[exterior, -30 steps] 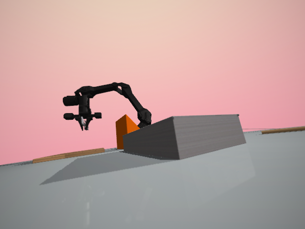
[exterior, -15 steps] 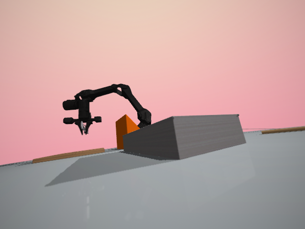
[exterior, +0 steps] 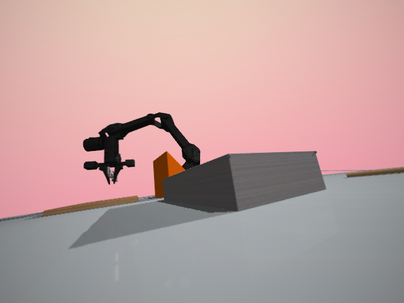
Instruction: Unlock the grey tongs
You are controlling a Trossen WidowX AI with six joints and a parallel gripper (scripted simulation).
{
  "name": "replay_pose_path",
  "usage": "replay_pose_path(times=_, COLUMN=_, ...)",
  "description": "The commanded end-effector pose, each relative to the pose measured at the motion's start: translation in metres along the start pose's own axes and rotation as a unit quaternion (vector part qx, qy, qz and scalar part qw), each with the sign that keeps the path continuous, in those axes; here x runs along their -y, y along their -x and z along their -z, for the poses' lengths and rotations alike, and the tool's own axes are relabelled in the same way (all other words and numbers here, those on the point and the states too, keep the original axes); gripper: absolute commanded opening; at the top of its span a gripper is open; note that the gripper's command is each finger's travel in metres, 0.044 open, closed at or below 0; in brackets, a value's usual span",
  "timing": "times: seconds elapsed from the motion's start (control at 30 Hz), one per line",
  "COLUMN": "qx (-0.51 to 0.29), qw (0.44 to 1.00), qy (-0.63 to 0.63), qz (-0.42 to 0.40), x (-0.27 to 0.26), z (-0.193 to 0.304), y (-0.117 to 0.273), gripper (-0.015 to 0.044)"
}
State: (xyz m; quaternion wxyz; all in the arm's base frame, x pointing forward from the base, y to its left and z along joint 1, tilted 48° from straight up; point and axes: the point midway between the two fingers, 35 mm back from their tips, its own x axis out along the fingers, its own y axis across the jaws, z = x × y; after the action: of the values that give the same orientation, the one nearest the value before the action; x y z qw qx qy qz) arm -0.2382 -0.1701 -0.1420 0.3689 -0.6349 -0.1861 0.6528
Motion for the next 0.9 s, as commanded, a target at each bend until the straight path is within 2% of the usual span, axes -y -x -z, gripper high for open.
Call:
replay_pose_path(times=0.0, qx=0.002, qw=1.000, qy=0.002, qz=0.001, x=0.001, z=0.000, y=-0.006, gripper=-0.0150)
replay_pose_path(times=0.73, qx=0.003, qw=1.000, qy=0.002, qz=0.002, x=0.005, z=0.002, y=-0.034, gripper=-0.0150)
replay_pose_path(times=0.87, qx=0.000, qw=1.000, qy=0.000, qz=0.002, x=0.005, z=0.003, y=-0.034, gripper=-0.0045)
